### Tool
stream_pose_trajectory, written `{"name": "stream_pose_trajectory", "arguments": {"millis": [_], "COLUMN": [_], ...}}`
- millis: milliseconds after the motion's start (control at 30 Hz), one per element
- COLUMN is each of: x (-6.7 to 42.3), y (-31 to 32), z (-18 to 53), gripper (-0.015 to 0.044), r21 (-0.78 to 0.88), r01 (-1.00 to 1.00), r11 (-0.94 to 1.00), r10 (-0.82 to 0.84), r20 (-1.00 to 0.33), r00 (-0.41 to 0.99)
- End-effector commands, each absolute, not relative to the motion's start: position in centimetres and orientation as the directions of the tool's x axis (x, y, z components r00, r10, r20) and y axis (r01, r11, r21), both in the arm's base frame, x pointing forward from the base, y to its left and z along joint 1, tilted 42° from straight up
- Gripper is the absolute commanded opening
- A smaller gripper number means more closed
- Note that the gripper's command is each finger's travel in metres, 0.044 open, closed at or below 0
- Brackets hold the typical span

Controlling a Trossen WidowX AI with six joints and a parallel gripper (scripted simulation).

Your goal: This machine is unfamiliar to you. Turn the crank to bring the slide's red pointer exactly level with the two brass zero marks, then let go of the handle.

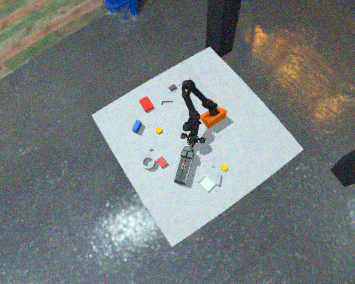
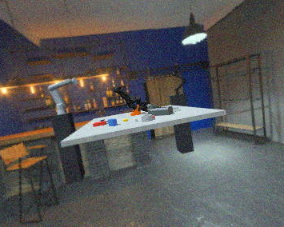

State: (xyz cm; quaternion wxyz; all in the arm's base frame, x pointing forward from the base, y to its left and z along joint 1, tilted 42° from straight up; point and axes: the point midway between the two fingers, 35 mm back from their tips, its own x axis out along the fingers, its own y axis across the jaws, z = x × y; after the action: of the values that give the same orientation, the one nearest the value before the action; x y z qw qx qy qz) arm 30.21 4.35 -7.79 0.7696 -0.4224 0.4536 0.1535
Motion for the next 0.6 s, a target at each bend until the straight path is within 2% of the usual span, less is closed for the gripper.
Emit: {"name": "stream_pose_trajectory", "arguments": {"millis": [0, 567], "x": [30.75, 31.24], "y": [3.57, 3.16], "z": [-7.62, -7.18], "gripper": [0.0, 0.0], "r21": [-0.52, -0.52], "r01": [-0.608, -0.607], "r11": [0.601, 0.601], "r10": [-0.162, -0.162], "r20": [-0.823, -0.823], "r00": [0.544, 0.544]}}
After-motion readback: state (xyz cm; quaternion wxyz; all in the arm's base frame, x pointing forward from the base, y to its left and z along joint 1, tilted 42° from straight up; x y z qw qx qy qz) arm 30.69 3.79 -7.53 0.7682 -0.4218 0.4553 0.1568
